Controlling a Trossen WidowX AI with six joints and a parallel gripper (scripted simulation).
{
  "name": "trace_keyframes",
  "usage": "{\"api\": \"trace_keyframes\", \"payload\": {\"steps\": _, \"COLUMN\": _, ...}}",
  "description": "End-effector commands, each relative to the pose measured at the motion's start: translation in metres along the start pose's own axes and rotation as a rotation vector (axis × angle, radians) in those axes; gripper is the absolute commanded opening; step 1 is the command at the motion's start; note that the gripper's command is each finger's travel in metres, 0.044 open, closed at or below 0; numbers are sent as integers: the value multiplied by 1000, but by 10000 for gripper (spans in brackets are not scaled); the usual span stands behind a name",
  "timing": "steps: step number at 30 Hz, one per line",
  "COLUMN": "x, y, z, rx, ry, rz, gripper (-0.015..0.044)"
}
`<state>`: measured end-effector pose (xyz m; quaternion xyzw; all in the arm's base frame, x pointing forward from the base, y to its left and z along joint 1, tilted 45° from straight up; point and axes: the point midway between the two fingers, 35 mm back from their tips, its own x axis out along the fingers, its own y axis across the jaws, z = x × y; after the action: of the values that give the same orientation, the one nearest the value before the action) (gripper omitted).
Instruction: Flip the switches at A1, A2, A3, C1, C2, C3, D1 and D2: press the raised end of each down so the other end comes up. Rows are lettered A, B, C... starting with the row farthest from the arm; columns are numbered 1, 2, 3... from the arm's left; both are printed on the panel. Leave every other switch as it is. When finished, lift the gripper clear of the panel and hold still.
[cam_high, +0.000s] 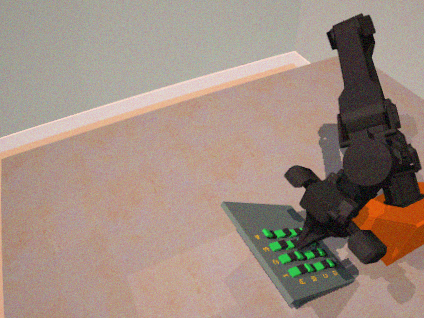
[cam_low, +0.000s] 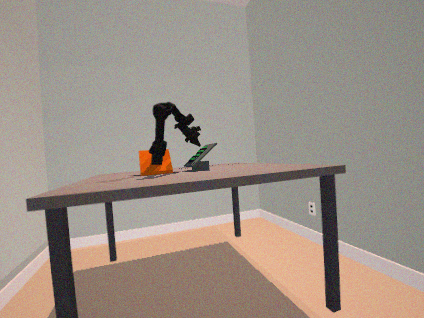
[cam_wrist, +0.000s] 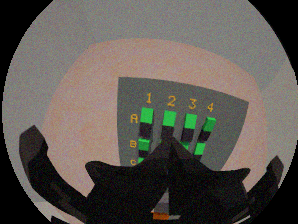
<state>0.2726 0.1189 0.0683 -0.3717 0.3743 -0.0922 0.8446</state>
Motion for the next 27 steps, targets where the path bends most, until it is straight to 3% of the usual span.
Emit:
{"api": "trace_keyframes", "payload": {"steps": 1, "x": 4, "y": 1, "z": -4, "rx": -12, "ry": 7, "rz": 1, "gripper": 0}}
{"api": "trace_keyframes", "payload": {"steps": 27, "x": 17, "y": 1, "z": -4, "rx": -12, "ry": 7, "rz": 1, "gripper": 0}}
